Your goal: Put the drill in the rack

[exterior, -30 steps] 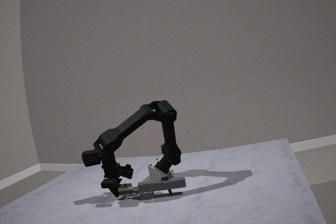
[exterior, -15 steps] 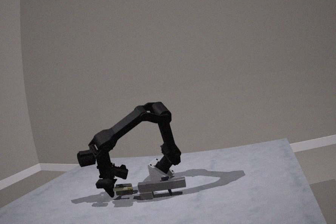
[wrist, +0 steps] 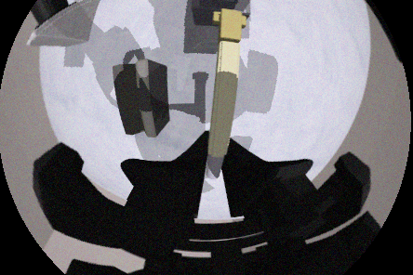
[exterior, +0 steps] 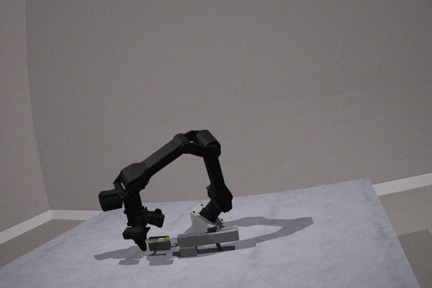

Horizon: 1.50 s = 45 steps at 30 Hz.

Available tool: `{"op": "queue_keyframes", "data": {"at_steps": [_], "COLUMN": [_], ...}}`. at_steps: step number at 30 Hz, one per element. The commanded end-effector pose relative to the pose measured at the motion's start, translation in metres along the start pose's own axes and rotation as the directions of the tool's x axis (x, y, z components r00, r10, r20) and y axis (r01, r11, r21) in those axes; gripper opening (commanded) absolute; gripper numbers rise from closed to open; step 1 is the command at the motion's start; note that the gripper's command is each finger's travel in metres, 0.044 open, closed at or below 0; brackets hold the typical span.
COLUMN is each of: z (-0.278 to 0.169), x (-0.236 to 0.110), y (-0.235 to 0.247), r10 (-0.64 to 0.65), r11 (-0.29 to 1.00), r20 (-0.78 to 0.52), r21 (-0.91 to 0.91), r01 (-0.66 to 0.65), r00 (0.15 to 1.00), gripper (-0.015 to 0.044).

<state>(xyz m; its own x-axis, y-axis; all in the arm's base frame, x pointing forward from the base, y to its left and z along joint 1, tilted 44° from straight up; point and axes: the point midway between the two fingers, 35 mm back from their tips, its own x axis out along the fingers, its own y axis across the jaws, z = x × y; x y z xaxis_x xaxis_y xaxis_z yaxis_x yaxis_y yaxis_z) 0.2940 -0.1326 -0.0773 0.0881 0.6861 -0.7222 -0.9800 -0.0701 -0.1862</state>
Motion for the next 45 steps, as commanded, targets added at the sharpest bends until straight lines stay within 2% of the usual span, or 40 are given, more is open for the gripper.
{"op": "queue_keyframes", "data": {"at_steps": [1, 45], "z": [0.0, 0.001], "x": [-0.003, -0.032], "y": [0.0, 0.001], "r10": [0.004, 0.004], "r11": [1.0, 1.0], "r20": [-0.003, -0.004], "r21": [-0.005, -0.004], "r01": [-0.004, -0.004], "r00": [1.0, 1.0], "gripper": [0.0, 0.0]}}
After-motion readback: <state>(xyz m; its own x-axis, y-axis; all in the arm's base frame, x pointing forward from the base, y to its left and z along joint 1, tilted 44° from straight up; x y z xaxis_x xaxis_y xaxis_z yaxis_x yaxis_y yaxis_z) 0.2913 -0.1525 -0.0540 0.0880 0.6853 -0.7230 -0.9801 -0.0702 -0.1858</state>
